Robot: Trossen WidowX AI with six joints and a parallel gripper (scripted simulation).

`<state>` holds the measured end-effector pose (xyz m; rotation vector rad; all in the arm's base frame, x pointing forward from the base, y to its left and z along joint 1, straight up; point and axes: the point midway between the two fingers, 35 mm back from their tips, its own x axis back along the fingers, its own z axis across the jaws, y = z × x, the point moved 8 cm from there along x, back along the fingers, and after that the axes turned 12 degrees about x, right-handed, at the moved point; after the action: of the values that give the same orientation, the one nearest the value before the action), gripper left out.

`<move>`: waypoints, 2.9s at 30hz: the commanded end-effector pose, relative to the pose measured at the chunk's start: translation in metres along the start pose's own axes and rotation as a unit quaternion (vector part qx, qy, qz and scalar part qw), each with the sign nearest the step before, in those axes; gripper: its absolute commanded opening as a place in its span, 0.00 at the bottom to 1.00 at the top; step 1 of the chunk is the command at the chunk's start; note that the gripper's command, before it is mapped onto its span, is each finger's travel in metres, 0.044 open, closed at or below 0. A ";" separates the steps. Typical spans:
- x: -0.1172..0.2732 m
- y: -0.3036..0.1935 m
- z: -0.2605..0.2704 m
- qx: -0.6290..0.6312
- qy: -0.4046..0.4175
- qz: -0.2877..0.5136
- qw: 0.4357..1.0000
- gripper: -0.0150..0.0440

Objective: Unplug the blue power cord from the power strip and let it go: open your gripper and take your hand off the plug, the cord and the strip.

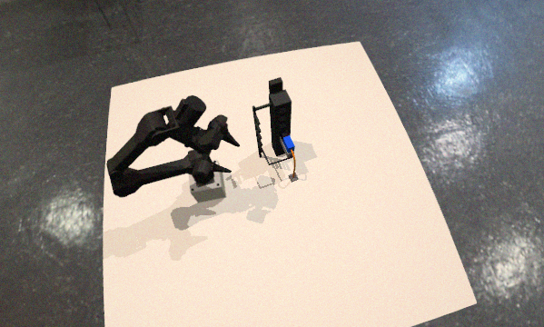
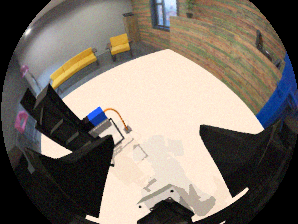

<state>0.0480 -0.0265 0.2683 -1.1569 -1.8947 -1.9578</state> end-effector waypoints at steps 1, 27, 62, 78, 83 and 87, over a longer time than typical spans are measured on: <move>0.000 0.001 0.001 -0.002 0.000 0.002 1.000 0.89; -0.183 0.121 0.085 -0.350 -0.091 0.346 0.866 0.53; -0.221 0.111 0.124 -0.416 -0.129 0.396 0.808 0.53; -0.227 0.101 0.131 -0.416 -0.129 0.397 0.808 0.53; -0.227 0.100 0.131 -0.416 -0.129 0.397 0.808 0.53; -0.227 0.100 0.131 -0.416 -0.129 0.397 0.808 0.53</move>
<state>0.3167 -0.0104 0.1907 -2.0418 -0.3049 -2.1210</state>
